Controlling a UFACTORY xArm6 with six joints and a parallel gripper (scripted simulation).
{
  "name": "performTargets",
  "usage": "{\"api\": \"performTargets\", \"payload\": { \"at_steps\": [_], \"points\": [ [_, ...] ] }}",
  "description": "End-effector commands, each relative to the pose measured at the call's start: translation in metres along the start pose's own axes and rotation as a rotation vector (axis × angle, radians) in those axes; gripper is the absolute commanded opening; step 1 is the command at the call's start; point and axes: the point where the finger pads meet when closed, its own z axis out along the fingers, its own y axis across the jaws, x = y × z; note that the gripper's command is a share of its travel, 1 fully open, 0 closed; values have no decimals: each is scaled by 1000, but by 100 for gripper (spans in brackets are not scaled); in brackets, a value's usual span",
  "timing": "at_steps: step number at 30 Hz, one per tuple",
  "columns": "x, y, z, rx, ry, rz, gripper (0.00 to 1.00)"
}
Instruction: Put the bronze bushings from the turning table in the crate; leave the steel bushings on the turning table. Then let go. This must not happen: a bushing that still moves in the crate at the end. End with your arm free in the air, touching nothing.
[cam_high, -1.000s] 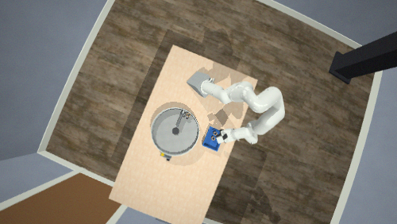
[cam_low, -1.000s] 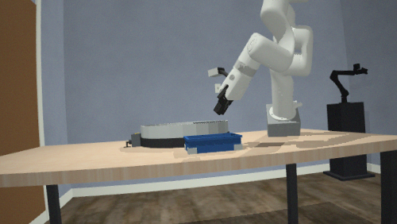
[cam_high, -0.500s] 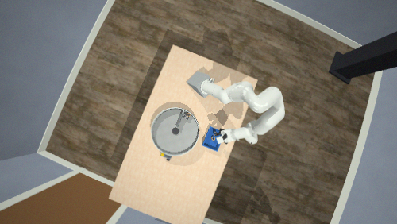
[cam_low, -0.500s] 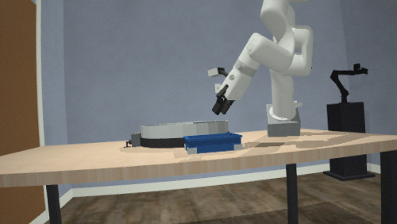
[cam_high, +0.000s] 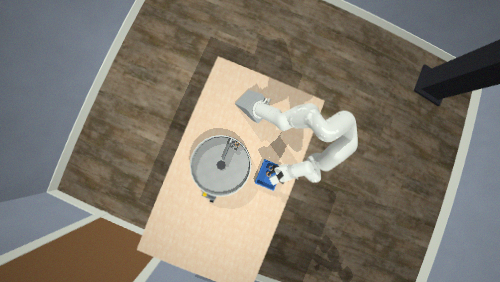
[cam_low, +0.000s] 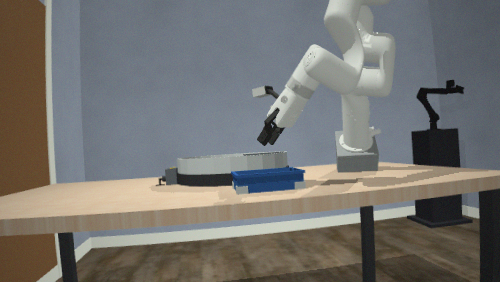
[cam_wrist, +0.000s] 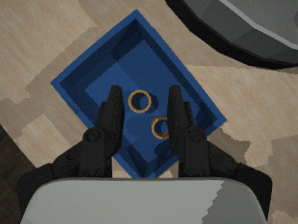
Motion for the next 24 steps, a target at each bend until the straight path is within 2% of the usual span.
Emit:
{"api": "performTargets", "payload": {
  "at_steps": [1,14,24],
  "points": [
    [22,-10,19,42,16,-79,40],
    [89,-14,74,123,40,-388,40],
    [133,17,112,151,-10,-677,40]
  ]
}}
